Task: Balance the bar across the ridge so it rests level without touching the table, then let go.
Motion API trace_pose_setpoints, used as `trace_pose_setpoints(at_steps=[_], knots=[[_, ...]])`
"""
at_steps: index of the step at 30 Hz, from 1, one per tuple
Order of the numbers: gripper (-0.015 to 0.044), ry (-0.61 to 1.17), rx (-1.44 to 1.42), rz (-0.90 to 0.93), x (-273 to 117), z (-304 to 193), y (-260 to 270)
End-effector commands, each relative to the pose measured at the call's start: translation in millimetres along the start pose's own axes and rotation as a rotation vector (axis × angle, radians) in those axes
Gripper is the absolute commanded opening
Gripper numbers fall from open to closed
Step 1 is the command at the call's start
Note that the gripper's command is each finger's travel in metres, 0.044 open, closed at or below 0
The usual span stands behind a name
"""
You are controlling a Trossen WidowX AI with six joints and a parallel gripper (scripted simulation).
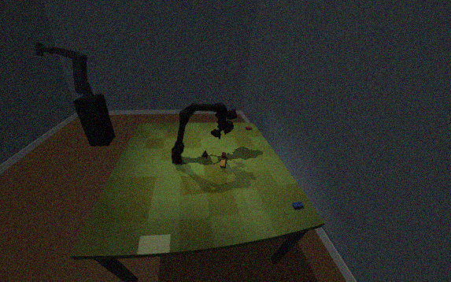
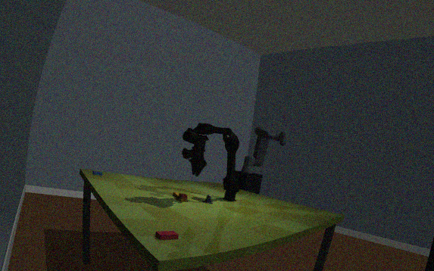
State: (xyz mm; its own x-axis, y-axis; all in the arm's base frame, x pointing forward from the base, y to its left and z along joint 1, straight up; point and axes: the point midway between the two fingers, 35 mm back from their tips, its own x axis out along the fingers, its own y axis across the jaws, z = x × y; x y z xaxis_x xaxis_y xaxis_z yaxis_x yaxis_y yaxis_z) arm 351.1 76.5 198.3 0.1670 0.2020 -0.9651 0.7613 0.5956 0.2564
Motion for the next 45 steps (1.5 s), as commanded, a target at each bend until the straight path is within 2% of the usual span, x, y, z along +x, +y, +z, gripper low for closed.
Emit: trace_pose_setpoints(at_steps=[1,19,27,36,45], knots=[[0.0315,-0.021,0.166,-0.047,10.3,20.2,-14.4],[0.0315,-0.179,0.899,-0.184,30.5,101.9,-89.5],[0.0315,-0.181,0.906,-0.185,37.2,103.6,-91.4],[0.0315,-0.181,0.906,-0.185,91.4,107.4,-105.0],[0.0315,-0.181,0.906,-0.185,96.3,107.8,-106.2]])
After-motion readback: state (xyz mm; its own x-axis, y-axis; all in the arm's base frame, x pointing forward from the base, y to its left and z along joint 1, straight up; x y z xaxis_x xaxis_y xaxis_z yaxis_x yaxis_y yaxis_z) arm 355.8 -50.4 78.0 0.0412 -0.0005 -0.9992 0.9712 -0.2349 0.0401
